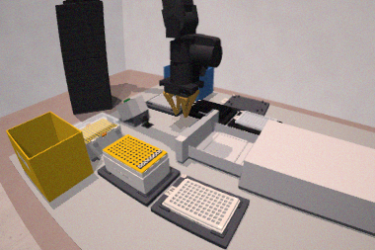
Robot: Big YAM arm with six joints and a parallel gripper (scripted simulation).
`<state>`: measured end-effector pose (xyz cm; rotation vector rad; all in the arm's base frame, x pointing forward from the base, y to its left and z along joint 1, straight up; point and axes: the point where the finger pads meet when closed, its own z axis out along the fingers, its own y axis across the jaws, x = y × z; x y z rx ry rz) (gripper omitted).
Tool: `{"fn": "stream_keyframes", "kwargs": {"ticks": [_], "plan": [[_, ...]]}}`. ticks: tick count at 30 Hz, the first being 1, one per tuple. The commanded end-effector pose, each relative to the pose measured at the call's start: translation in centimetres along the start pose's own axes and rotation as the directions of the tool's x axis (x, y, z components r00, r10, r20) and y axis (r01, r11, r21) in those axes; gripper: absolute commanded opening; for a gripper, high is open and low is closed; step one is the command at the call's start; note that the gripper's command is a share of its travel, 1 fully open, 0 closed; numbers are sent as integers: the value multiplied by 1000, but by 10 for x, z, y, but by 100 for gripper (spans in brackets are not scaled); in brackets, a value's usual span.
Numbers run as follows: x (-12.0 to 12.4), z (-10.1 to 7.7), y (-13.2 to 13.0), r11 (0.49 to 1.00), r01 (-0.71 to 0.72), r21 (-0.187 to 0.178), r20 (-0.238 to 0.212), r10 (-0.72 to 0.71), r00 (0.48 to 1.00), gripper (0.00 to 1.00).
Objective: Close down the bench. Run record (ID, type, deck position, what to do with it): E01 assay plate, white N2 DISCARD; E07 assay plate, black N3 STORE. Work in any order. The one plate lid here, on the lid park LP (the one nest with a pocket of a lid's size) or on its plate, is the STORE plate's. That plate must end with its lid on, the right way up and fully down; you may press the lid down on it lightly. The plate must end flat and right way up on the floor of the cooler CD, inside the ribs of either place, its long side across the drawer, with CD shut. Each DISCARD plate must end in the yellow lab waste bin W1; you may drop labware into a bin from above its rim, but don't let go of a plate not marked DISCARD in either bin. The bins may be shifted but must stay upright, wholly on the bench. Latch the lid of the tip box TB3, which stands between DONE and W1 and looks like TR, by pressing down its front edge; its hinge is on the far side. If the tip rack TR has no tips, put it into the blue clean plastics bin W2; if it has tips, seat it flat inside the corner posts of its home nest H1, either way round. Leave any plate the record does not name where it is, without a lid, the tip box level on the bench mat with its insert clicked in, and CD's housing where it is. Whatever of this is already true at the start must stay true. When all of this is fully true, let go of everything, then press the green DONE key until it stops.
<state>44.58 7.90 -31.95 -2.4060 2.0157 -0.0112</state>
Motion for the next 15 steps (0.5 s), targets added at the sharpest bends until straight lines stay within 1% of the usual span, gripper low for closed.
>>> {"fn": "stream_keyframes", "kwargs": {"ticks": [1,6,8,10,11,12,15], "plan": [[-1,-18,-10,1000,-13,20,0,13,1000,30],[-1,-24,-9,1000,-13,18,0,13,1000,30],[-1,-22,-4,1000,-13,7,0,13,1000,30],[-1,-22,-4,1000,-13,7,0,13,1000,30],[-1,-16,3,1000,-13,-8,-1,13,1000,30],[-1,-28,-8,1000,-13,15,0,13,1000,30],[-2,-34,-10,1000,-12,20,0,12,1000,30]]}}
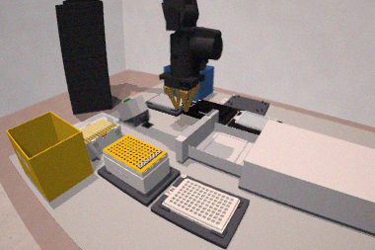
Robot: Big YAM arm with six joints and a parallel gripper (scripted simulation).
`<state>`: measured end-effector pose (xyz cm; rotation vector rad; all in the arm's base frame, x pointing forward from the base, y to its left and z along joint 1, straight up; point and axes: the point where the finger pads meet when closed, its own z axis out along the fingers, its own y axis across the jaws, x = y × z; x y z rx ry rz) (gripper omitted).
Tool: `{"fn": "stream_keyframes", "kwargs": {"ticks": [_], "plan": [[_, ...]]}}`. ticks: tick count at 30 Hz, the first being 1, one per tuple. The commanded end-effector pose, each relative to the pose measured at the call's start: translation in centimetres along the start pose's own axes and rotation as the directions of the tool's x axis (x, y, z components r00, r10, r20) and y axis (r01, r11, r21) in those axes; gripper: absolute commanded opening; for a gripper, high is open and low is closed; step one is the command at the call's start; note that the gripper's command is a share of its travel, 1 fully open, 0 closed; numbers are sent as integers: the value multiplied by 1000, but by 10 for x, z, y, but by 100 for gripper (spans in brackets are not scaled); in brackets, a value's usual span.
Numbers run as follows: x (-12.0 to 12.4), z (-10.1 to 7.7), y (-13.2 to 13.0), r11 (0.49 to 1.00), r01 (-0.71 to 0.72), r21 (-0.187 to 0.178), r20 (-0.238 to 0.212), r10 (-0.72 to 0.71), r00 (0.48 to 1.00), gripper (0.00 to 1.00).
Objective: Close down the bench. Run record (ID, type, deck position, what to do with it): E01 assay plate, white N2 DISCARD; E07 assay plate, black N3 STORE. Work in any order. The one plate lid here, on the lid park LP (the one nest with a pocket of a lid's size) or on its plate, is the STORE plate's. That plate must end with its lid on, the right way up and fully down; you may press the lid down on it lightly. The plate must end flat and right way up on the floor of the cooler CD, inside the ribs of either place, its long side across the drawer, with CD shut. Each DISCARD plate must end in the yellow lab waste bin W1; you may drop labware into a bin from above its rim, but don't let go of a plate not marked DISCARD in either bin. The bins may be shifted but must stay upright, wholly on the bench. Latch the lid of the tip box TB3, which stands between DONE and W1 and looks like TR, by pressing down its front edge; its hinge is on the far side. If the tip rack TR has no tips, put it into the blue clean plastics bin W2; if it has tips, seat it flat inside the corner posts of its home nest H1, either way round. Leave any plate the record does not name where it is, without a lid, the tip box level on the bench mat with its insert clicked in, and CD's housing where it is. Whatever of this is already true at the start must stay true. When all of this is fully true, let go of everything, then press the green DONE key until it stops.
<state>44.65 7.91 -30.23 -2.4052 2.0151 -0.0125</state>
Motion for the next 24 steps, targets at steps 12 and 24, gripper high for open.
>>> {"fn": "stream_keyframes", "kwargs": {"ticks": [12,24], "plan": [[-2,-25,-3,1000,-12,7,0,12,1000,30],[-2,-46,-8,1000,-11,19,0,11,1000,30]]}}
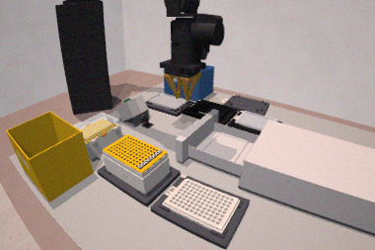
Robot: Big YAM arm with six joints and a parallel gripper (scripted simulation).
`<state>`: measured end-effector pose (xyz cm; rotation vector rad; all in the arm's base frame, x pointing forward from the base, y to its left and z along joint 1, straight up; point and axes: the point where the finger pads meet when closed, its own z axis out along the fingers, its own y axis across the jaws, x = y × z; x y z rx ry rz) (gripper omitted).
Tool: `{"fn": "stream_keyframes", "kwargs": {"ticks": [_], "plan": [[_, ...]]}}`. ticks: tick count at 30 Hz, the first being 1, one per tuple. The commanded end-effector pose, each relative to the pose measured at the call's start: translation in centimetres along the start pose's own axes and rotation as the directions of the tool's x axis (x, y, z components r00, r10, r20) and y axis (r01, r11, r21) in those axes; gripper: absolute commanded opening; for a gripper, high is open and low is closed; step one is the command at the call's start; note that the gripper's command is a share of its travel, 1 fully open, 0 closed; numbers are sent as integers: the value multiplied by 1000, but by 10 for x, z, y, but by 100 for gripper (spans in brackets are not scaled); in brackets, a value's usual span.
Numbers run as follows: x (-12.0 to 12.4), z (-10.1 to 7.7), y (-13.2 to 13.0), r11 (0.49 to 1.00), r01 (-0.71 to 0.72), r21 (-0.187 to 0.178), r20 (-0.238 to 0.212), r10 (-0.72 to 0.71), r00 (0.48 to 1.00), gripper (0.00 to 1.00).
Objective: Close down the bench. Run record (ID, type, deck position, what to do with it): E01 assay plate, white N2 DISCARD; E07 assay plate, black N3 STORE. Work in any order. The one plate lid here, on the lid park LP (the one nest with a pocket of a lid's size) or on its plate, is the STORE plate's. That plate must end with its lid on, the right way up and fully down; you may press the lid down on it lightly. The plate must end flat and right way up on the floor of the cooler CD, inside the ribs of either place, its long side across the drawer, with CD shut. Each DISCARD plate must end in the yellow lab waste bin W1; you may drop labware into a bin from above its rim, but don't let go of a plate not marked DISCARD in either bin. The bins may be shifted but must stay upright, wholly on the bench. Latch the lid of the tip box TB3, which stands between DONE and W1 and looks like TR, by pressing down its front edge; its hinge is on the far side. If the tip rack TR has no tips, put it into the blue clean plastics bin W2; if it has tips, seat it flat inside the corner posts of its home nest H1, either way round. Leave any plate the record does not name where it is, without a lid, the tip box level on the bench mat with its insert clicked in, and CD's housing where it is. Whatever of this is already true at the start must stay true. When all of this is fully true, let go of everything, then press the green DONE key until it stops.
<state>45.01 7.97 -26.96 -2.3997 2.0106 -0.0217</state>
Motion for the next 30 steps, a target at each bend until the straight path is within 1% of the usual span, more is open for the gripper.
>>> {"fn": "stream_keyframes", "kwargs": {"ticks": [1,2,5,6,7,15,16,17,22,23,28,29,30], "plan": [[-2,-12,-2,1000,-11,4,0,11,1000,30],[-2,-11,0,1000,-11,-2,0,11,1000,30],[-2,-12,0,1000,-11,-2,0,11,1000,30],[-2,-8,5,1000,-11,-14,-1,11,1000,30],[-2,-20,-4,1000,-11,10,0,11,1000,30],[-2,-30,-4,1000,-11,10,0,11,1000,30],[-2,-19,5,1000,-10,-12,-1,10,1000,30],[-2,-12,11,1000,-10,-26,-1,10,1000,30],[-2,-12,11,1000,-10,-26,-1,10,1000,30],[-1,-23,-7,1000,-4,15,1,4,1000,30],[-1,-23,-7,1000,-4,15,1,4,1000,30],[-8,-29,-6,999,-37,31,2,37,999,100],[-11,-30,-4,997,-70,34,3,70,998,100]]}}
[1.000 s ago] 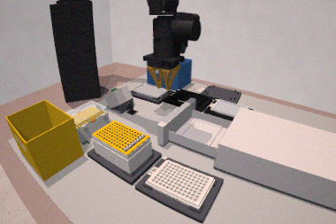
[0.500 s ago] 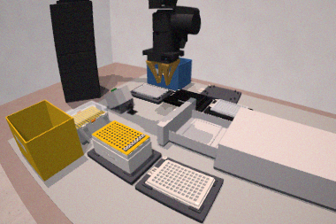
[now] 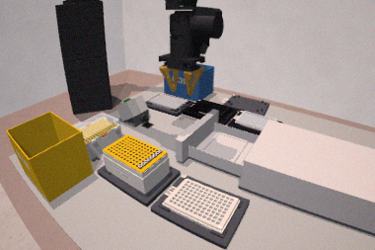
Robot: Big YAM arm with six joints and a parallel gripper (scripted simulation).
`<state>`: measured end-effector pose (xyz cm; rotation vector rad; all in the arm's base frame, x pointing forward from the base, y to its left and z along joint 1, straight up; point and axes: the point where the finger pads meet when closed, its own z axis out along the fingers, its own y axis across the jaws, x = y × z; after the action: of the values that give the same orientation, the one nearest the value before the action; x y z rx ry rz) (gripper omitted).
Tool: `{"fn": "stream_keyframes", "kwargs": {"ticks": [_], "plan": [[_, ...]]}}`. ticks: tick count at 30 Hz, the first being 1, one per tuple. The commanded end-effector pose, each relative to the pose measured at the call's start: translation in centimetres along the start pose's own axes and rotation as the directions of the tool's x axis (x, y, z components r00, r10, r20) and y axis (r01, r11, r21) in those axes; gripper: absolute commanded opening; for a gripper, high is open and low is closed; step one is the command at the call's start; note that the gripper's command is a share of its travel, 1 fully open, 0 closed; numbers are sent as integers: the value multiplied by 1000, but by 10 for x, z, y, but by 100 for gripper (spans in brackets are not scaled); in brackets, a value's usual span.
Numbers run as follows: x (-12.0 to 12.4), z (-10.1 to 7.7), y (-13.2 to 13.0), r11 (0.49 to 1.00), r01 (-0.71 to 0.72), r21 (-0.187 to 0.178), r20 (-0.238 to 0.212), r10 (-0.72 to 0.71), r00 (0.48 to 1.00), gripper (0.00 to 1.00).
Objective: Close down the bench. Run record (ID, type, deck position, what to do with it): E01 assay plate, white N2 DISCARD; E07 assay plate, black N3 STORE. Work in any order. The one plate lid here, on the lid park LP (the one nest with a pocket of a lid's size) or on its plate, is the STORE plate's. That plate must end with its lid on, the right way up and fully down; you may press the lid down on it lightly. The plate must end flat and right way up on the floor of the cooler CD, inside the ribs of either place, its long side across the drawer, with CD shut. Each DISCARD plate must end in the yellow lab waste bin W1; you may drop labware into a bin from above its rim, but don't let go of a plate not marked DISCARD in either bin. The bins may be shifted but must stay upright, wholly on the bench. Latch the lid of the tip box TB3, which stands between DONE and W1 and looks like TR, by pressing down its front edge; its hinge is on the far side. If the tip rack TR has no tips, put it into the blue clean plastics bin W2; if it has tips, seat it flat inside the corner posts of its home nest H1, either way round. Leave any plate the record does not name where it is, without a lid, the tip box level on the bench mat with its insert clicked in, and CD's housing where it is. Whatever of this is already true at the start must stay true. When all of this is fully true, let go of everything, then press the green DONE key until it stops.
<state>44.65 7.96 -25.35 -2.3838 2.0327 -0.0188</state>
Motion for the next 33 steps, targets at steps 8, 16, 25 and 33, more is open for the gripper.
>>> {"fn": "stream_keyframes", "kwargs": {"ticks": [8,16,25,33], "plan": [[-30,-10,17,959,-283,27,11,282,959,100],[-48,-3,44,868,-497,11,9,497,868,100],[-71,-7,65,706,-708,13,20,708,706,100],[-89,-4,88,523,-852,5,17,852,523,100]]}}
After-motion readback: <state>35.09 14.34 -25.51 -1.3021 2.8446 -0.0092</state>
